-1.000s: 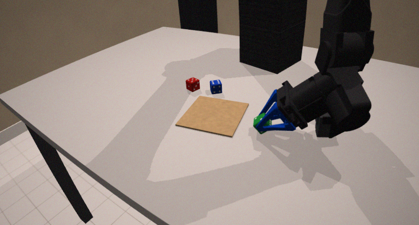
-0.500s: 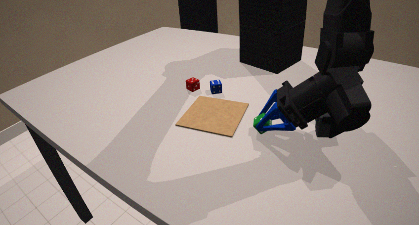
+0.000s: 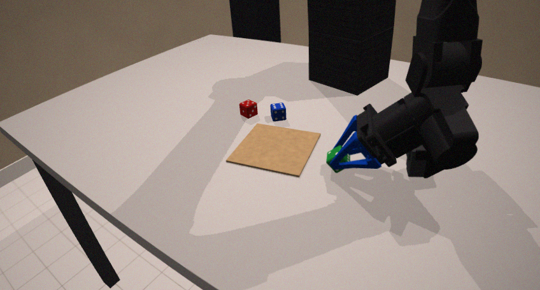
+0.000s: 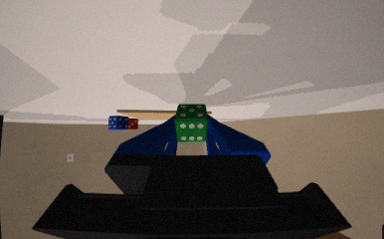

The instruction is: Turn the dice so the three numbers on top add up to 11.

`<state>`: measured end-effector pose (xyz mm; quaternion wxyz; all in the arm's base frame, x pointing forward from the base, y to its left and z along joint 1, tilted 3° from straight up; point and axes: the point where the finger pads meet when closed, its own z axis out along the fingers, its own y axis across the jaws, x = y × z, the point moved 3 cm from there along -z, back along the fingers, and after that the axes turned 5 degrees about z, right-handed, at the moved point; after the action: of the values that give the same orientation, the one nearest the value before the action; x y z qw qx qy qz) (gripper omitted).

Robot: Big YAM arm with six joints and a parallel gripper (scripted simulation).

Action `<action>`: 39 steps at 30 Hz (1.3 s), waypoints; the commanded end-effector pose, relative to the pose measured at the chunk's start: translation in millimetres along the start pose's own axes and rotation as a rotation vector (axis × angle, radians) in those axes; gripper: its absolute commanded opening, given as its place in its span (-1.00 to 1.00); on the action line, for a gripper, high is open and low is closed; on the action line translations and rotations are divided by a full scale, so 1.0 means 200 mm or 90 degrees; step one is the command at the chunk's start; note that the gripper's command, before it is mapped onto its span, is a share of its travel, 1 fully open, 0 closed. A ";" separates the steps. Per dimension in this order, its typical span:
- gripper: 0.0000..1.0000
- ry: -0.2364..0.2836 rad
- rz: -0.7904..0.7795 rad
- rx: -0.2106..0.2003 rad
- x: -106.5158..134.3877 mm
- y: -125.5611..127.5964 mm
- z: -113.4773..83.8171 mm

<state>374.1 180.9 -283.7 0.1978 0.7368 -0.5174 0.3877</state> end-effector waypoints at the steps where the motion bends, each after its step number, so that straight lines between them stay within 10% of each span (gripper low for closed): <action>1: -0.49 -0.001 0.005 0.000 0.01 -0.02 0.01; 39: -0.49 -0.001 0.005 -0.001 0.00 -0.02 0.02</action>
<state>373.8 180.6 -284.3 0.1980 0.7369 -0.5172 0.3876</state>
